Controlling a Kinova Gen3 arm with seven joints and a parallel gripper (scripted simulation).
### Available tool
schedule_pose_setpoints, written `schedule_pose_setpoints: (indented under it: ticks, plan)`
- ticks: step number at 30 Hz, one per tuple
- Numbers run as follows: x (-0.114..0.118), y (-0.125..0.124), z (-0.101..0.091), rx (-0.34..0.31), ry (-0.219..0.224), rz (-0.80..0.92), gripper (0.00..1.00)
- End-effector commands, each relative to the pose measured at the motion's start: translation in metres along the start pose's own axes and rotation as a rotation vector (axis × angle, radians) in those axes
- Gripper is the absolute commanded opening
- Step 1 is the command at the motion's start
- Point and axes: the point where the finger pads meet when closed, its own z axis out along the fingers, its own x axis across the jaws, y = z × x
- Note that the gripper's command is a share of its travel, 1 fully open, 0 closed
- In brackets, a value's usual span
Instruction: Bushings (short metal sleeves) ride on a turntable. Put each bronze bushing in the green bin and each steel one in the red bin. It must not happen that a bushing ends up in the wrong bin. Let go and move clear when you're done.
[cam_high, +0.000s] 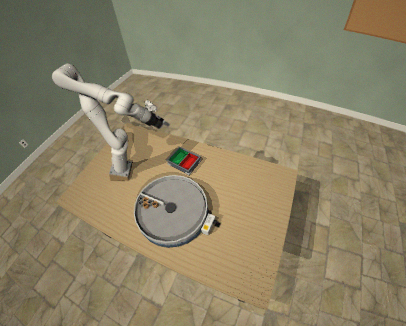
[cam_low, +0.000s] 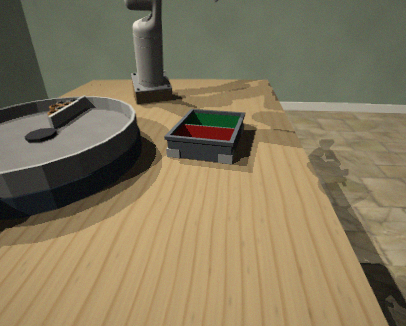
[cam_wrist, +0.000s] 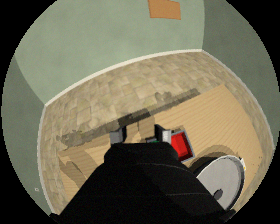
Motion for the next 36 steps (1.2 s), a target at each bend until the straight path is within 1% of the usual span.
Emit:
schedule_pose_setpoints:
  ticks: [1,20,25,28,33,36]
  plan:
    - [0.0,0.0,0.0,0.001,0.001,0.0,1.0]
    - [0.0,0.0,0.0,0.001,0.001,0.0,1.0]
    - [0.041,0.012,-0.031,0.001,0.001,0.0,1.0]
    - [0.041,0.012,-0.031,0.001,0.001,0.0,1.0]
    - [0.082,0.024,-0.062,0.001,0.001,0.0,1.0]
    - [0.082,0.024,-0.062,0.001,0.001,0.0,1.0]
